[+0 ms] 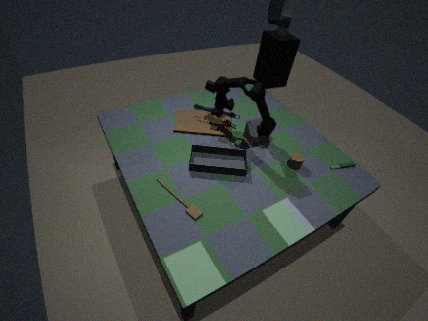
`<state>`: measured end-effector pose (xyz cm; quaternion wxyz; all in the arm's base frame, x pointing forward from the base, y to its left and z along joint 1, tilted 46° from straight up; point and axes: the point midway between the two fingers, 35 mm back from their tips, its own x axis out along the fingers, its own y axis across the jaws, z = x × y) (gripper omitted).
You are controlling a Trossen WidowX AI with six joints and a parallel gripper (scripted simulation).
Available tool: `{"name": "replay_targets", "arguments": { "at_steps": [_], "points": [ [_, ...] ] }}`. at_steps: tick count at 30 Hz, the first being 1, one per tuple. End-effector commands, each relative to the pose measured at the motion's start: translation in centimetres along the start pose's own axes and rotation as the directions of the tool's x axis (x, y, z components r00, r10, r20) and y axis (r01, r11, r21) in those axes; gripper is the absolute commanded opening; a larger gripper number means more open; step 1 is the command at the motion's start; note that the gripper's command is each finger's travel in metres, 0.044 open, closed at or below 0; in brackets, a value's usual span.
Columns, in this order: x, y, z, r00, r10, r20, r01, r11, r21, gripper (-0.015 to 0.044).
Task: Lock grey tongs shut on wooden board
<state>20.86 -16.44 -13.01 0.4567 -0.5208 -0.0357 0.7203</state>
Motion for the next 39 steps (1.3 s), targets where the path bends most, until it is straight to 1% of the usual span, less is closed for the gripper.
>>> {"name": "replay_targets", "arguments": {
  "at_steps": [1, 9, 31, 32, 35, 37, 39],
  "points": [
    [0.8, -0.1, 0.2, 1.0, -0.007, 0.002, 0.007, 1.0, 0.005, -0.015],
    [1.2, -0.1, 0.3, 1.0, -0.008, 0.002, 0.008, 1.0, 0.005, -0.015],
    [1.0, 0.0, 0.2, 1.0, -0.001, 0.003, 0.001, 1.0, 0.001, 0.0427],
    [1.0, 0.0, 0.2, 1.0, -0.001, 0.003, 0.001, 1.0, 0.001, 0.044],
    [0.8, 0.1, 0.4, 1.0, -0.001, 0.003, 0.001, 1.0, 0.001, 0.044],
    [-0.3, 0.5, 1.2, 1.0, 0.002, 0.0, -0.002, 1.0, 0.002, 0.044],
    [-2.2, 1.2, 2.9, 1.0, 0.006, -0.003, -0.006, 1.0, 0.005, 0.044]
  ]
}}
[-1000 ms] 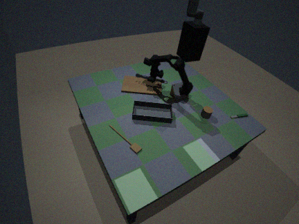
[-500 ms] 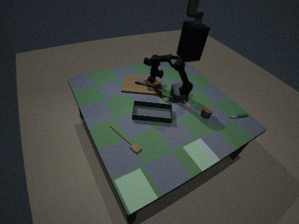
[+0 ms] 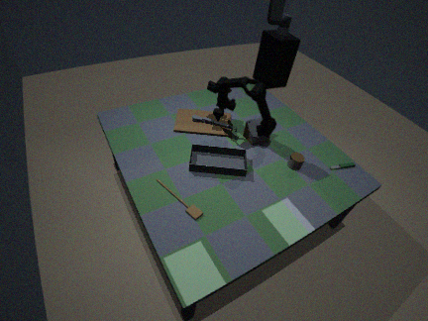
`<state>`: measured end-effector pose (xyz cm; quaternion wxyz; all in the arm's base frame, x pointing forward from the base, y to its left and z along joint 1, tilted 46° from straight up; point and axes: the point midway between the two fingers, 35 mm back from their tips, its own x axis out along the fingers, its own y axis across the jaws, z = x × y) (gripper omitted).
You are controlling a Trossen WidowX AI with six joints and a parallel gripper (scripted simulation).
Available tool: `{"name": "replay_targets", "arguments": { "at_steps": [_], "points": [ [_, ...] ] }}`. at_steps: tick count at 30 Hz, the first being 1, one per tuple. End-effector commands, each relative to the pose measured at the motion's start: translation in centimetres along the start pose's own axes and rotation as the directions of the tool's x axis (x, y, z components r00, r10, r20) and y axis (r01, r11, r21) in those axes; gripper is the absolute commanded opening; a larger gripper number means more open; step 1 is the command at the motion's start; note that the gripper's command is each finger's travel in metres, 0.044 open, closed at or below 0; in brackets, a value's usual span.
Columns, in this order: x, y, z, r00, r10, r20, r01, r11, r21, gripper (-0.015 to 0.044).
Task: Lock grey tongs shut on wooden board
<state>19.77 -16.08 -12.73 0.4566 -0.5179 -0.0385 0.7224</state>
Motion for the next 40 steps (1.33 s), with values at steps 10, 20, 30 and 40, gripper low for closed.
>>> {"name": "replay_targets", "arguments": {
  "at_steps": [10, 20, 30, 40],
  "points": [
    [-10.2, 3.4, 13.8, 1.0, -0.002, 0.001, 0.002, 1.0, 0.016, 0.044],
    [-11.8, 3.4, 13.7, 1.0, -0.003, -0.003, 0.003, 1.0, 0.018, 0.044],
    [-14.8, 3.3, 13.6, 1.0, -0.004, -0.01, 0.004, 1.0, 0.024, 0.044],
    [-14.8, 3.3, 13.6, 1.0, -0.004, -0.01, 0.004, 1.0, 0.024, 0.044]
  ]
}}
